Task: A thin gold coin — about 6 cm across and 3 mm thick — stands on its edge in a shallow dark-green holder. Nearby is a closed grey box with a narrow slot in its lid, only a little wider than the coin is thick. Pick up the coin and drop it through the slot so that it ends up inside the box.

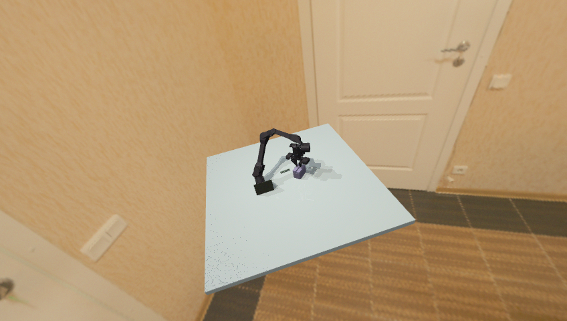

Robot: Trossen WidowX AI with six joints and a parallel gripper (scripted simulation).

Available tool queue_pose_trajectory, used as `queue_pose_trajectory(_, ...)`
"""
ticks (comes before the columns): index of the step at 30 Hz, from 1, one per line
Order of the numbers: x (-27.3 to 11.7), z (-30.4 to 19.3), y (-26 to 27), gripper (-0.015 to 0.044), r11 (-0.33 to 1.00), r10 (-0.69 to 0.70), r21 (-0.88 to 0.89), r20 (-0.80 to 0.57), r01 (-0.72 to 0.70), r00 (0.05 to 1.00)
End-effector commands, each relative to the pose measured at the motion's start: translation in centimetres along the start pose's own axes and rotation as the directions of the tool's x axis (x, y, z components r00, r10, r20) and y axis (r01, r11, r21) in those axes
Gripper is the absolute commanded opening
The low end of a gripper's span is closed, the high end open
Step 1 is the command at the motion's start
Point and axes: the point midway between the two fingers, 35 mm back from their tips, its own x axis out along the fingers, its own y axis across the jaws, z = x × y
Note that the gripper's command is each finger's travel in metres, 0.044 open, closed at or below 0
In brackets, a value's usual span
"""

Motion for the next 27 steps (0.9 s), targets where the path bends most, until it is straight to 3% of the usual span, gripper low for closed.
queue_pose_trajectory(1,0.0,0.0,0.0,0.0161,1.000,-0.001,-0.001,0.000,0.001,1.000)
queue_pose_trajectory(4,0.0,0.0,0.0,0.0161,1.000,-0.001,-0.001,0.000,0.001,1.000)
queue_pose_trajectory(15,-3.4,0.0,0.1,0.0440,1.000,0.001,0.002,0.000,-0.001,1.000)
queue_pose_trajectory(18,-6.0,-0.1,0.4,0.0440,1.000,0.005,0.006,0.002,-0.005,1.000)
queue_pose_trajectory(27,-6.2,-0.1,0.4,0.0440,1.000,0.006,0.006,0.002,-0.006,1.000)
